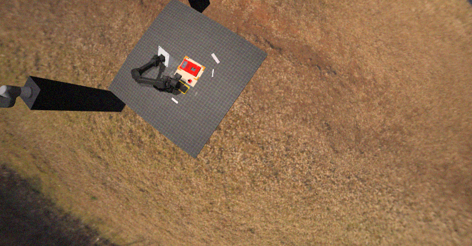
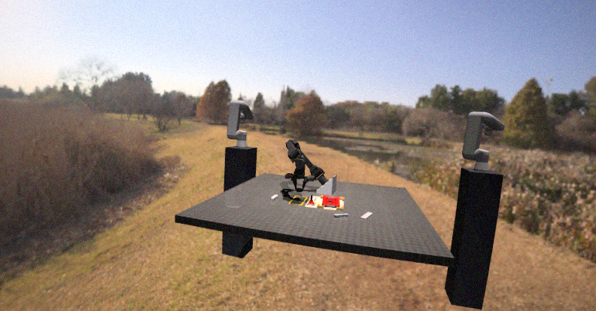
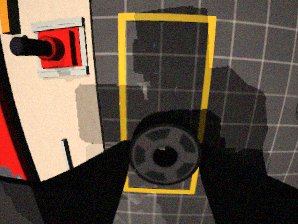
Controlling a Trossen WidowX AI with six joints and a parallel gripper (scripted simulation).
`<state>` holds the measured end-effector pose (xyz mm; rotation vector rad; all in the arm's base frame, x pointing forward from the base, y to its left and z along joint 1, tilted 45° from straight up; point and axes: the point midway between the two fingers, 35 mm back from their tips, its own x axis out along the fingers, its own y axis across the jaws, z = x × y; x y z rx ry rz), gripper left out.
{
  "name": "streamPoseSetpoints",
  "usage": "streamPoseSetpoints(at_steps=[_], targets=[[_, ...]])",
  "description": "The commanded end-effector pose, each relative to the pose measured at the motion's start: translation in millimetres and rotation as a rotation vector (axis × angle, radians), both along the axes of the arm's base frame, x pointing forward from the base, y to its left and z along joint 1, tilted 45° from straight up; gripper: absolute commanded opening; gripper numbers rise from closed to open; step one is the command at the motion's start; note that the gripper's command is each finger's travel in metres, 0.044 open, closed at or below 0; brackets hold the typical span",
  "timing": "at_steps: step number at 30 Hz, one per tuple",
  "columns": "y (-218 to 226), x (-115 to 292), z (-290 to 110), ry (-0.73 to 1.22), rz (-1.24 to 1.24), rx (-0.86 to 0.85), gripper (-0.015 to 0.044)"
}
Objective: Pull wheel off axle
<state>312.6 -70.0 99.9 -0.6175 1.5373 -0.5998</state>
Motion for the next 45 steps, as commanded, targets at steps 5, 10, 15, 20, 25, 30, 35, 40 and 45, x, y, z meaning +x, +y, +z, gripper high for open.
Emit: streamPoseSetpoints(at_steps=[5, 10, 15, 20, 25, 30, 35, 40, 45], targets=[[-28.5, -2.8, -28.2, 0.005, 0.003, -0.006, 0.0], [-44.3, -6.4, -42.5, 0.005, 0.003, -0.01, 0.0], [-43.3, -7.0, -40.7, 0.006, -0.007, -0.005, 0.0053], [-43.3, -7.0, -40.7, 0.006, -0.007, -0.005, 0.0184], [-39.1, -6.2, -36.9, 0.006, -0.006, -0.005, 0.03], [-7.5, -3.9, -5.8, 0.006, 0.001, -0.007, 0.03], [-4.7, -5.3, -5.9, 0.009, 0.008, -0.01, 0.0326], [37.3, -47.3, 3.7, 0.01, 0.009, 0.004, 0.044], [60.0, -84.7, 12.3, 0.011, 0.003, -0.006, 0.044]])
